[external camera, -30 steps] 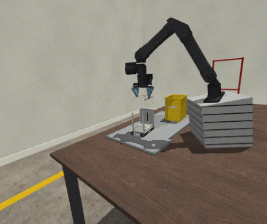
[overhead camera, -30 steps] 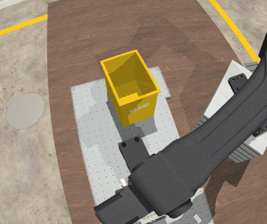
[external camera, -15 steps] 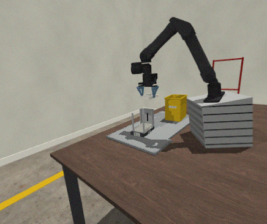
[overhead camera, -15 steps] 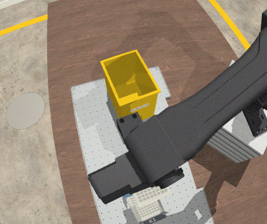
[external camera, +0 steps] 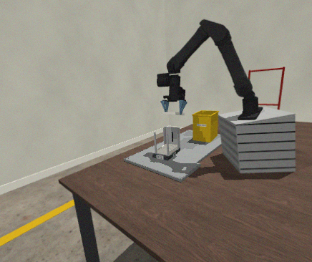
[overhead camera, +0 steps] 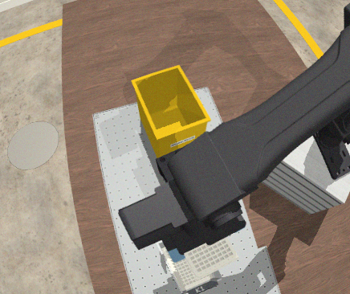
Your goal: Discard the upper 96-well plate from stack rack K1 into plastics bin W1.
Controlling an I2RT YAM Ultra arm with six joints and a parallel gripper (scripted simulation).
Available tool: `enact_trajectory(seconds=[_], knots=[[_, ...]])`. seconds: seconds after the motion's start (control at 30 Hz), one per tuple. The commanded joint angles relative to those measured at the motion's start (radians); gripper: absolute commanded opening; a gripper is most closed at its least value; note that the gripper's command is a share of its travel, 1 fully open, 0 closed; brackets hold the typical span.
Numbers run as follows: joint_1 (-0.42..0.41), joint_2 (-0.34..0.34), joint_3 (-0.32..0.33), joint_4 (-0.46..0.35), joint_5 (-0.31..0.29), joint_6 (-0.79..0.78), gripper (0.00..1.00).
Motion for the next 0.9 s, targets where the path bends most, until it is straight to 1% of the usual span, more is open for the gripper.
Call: enact_trajectory(seconds=[0.0,0.07,0.13,0.2,0.23,0.7,0.77,0.87], knots=[[-0.096,-0.028,-0.003,-0.030,0.213,-0.046,0.00],[-0.115,-0.034,-0.011,-0.032,0.211,-0.066,0.00],[-0.133,-0.033,-0.020,-0.016,0.209,-0.082,0.00],[-0.133,-0.033,-0.020,-0.016,0.209,-0.082,0.00],[-0.143,-0.028,-0.026,0.003,0.208,-0.092,0.00],[-0.280,-0.040,-0.061,0.015,0.194,-0.228,0.00],[-0.280,-0.040,-0.061,0.015,0.194,-0.228,0.00],[-0.310,-0.040,-0.065,0.016,0.191,-0.258,0.00]])
